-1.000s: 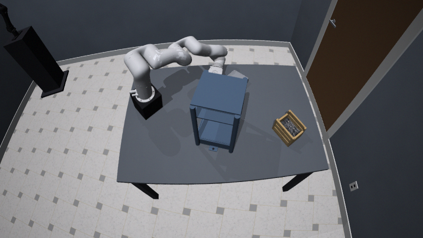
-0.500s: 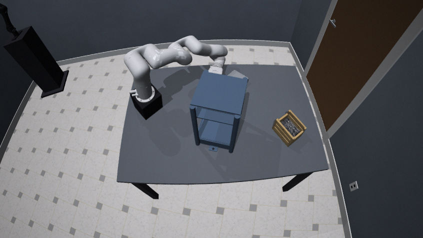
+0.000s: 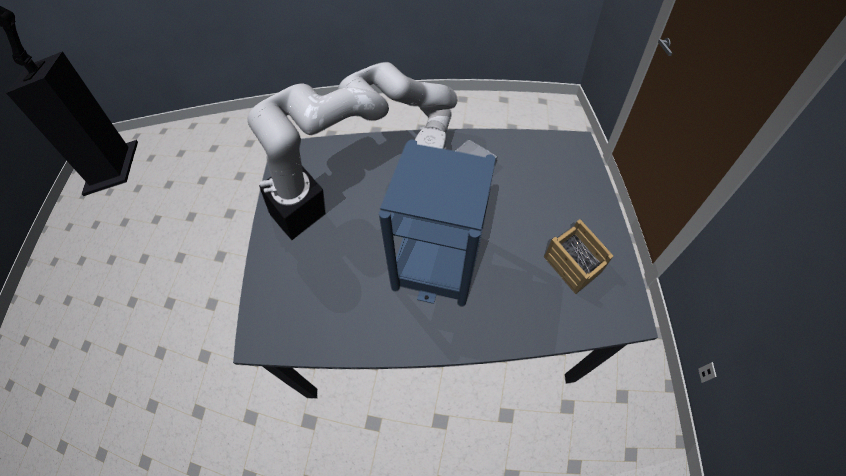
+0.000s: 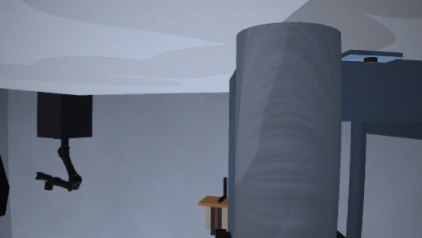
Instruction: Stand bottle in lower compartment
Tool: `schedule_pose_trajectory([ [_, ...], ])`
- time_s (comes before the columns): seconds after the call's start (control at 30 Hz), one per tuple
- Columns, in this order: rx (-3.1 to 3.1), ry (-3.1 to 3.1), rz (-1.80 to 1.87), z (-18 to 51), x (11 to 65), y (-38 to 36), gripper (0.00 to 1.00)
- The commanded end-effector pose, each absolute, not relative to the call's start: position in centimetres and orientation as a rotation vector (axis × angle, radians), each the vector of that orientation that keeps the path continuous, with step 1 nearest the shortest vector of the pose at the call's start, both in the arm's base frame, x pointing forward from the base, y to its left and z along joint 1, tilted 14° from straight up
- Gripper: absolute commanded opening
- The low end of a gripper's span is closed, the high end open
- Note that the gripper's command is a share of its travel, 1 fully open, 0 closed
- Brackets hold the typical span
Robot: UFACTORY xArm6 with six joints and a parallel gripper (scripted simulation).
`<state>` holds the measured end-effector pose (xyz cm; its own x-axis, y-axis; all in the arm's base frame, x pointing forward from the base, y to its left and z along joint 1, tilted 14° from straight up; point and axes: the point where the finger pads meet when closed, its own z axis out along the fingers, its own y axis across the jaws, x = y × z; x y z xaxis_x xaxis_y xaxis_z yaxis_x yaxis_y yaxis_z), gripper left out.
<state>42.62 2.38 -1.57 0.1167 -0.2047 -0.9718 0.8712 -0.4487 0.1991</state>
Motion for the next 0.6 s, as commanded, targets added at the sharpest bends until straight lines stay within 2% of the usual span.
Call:
schedule_pose_trajectory([
  [0.0, 1.489, 0.692, -1.489, -0.6, 42.6, 2.6, 0.0],
  [0.57, 1.489, 0.692, -1.489, 3.7, 42.0, 3.5, 0.0],
])
